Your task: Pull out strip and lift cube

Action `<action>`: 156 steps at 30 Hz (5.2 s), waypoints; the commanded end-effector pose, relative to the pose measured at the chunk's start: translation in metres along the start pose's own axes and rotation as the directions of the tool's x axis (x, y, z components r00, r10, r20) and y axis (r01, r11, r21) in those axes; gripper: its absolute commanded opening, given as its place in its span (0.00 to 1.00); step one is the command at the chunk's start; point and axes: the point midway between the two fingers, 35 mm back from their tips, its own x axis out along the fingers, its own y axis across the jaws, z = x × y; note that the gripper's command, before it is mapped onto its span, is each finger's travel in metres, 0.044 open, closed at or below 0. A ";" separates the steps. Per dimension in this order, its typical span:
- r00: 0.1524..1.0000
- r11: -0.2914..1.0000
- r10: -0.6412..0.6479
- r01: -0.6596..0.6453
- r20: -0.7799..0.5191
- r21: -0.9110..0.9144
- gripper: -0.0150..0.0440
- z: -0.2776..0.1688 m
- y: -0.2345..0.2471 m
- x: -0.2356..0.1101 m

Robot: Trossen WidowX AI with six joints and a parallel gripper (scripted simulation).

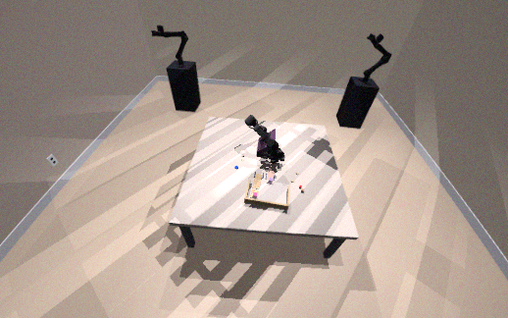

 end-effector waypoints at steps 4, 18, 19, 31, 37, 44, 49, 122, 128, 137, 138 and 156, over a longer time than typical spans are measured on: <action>0.999 1.000 -0.006 0.005 -0.033 -0.009 0.25 -0.011 -0.003 0.005; 1.000 1.000 0.001 -0.001 -0.016 -0.004 0.25 0.002 0.001 -0.020; 1.000 1.000 -0.001 0.000 -0.025 -0.007 0.25 0.003 0.001 -0.032; 0.999 0.987 -0.003 0.008 -0.032 0.162 0.52 0.028 -0.001 -0.040; 1.000 0.987 -0.003 0.008 -0.031 0.163 0.79 0.048 -0.001 -0.042; 1.000 0.986 -0.003 0.008 -0.030 0.164 1.00 0.072 -0.001 -0.045; 1.000 0.986 -0.003 0.008 -0.029 0.164 1.00 0.089 -0.001 -0.047; 1.000 0.986 -0.006 0.010 -0.023 0.169 0.68 0.209 -0.001 -0.003; 1.000 0.986 -0.006 0.010 -0.023 0.169 0.68 0.209 -0.001 -0.003; 1.000 0.984 0.000 0.004 -0.021 0.176 0.44 0.211 -0.001 -0.005; 1.000 0.984 0.000 0.004 -0.021 0.176 0.43 0.211 -0.001 -0.005; 1.000 0.986 -0.003 0.007 -0.025 0.169 0.25 0.166 -0.008 -0.041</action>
